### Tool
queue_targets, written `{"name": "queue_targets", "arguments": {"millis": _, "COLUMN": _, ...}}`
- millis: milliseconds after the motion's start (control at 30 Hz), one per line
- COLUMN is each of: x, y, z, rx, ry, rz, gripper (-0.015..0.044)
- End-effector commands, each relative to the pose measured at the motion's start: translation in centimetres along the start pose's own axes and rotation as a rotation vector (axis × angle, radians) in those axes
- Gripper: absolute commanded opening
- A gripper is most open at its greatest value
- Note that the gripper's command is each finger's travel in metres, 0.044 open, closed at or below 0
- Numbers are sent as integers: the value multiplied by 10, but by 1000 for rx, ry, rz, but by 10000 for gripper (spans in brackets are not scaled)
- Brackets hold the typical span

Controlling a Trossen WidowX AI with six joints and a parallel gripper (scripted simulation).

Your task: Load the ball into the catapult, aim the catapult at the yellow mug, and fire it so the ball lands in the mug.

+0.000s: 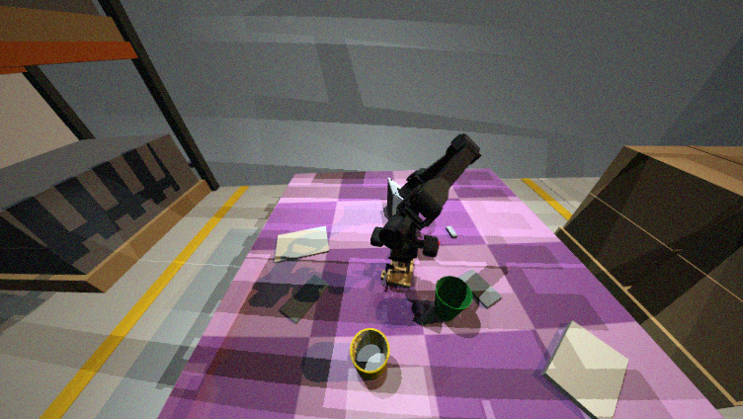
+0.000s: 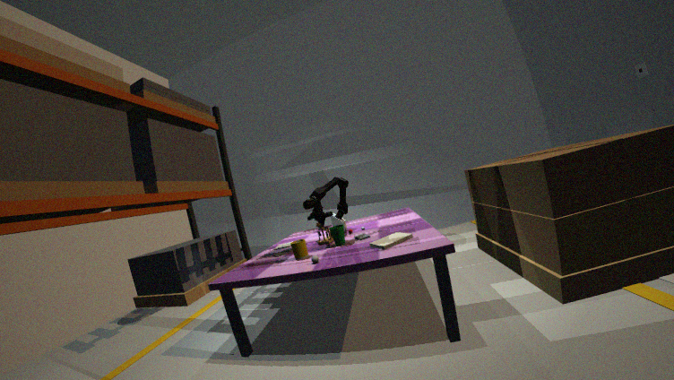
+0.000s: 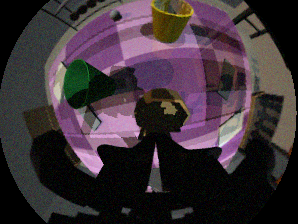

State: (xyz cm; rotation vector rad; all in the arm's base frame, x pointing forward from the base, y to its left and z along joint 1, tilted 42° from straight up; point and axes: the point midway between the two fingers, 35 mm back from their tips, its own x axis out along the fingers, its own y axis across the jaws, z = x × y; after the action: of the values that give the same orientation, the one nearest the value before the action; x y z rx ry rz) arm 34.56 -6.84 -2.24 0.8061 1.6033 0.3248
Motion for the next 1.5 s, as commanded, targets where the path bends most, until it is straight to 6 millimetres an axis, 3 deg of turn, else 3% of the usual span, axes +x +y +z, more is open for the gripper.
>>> {"name": "queue_targets", "arguments": {"millis": 0, "x": 7, "y": 0, "z": 5, "rx": 4, "ry": 0, "rz": 5, "gripper": 0}}
{"name": "queue_targets", "arguments": {"millis": 1467, "x": 66, "y": 0, "z": 25, "rx": 3, "ry": -1, "rz": 7, "gripper": 0}}
